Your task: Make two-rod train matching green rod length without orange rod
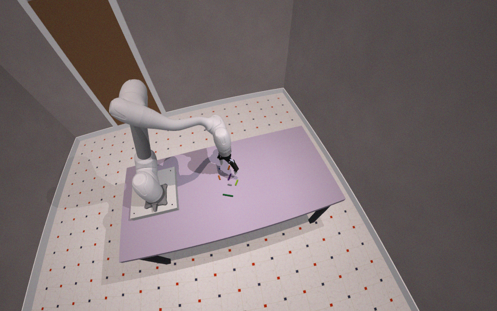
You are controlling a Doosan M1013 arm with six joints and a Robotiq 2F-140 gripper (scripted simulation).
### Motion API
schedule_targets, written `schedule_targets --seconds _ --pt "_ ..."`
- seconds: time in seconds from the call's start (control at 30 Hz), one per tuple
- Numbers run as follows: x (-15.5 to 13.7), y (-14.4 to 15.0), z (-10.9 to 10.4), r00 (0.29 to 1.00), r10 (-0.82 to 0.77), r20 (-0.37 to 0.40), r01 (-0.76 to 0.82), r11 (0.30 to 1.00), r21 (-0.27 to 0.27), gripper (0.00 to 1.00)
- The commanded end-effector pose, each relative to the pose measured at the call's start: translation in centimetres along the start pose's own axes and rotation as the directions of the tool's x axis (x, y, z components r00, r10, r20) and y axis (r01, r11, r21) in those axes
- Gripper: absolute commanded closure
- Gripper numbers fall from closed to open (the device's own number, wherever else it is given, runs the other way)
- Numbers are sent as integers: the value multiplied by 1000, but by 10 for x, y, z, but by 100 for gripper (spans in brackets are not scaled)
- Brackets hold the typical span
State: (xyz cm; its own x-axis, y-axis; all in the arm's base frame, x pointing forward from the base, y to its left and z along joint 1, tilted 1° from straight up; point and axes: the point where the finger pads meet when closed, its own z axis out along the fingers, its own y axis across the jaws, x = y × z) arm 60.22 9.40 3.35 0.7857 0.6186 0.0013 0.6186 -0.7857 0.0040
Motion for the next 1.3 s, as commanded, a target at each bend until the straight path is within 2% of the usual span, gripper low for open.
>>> schedule_targets --seconds 0.0,0.13,0.2,0.27,0.47,0.7,0.77,0.97,1.27 --pt "1 -1 0 986 -166 -8 166 986 11 0" --pt "2 -2 0 956 -294 -10 294 956 10 0" --pt "2 -2 0 956 -294 -10 294 956 10 0" --pt "2 -3 0 913 -408 -10 408 913 8 0" --pt "3 -5 0 822 -569 -12 569 822 6 0" --pt "5 -7 0 672 -740 -12 740 672 3 0" --pt "5 -7 0 672 -740 -12 740 672 3 0" --pt "5 -7 0 596 -803 -12 803 596 2 0" --pt "5 -8 0 588 -809 -12 809 588 2 0"
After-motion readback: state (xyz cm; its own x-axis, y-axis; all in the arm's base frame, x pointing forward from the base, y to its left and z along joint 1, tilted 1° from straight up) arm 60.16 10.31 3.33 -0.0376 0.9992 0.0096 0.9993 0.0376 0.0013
